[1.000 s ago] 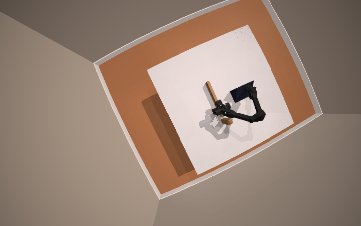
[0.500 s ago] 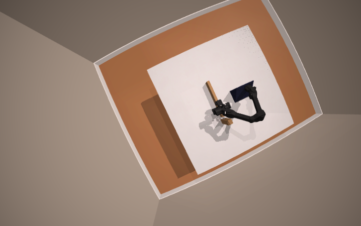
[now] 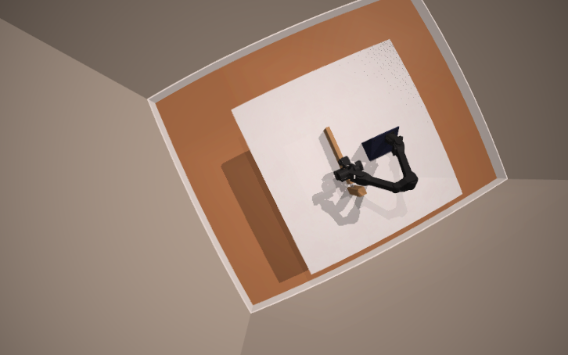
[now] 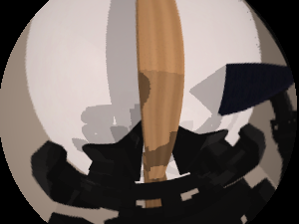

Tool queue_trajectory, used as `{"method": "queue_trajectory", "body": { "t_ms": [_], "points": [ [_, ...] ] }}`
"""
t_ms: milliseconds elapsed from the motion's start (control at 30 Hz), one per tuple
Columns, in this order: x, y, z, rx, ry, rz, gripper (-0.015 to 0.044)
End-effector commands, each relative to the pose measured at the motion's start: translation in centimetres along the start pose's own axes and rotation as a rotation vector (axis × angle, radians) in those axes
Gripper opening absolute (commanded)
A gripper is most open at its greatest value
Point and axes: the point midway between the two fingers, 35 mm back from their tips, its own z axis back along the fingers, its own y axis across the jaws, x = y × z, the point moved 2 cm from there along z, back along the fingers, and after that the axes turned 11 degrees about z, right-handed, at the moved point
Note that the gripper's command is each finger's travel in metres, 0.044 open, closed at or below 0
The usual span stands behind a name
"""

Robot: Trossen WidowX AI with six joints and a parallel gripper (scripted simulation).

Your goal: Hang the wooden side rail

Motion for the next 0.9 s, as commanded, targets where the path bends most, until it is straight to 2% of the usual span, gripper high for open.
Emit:
{"method": "queue_trajectory", "body": {
  "t_ms": [0,867],
  "points": [
    [0.16,0.13,0.46,0.009,-0.002,-0.004,0.0000],
    [0.16,0.13,0.89,0.009,-0.003,-0.004,0.0000]
  ]
}}
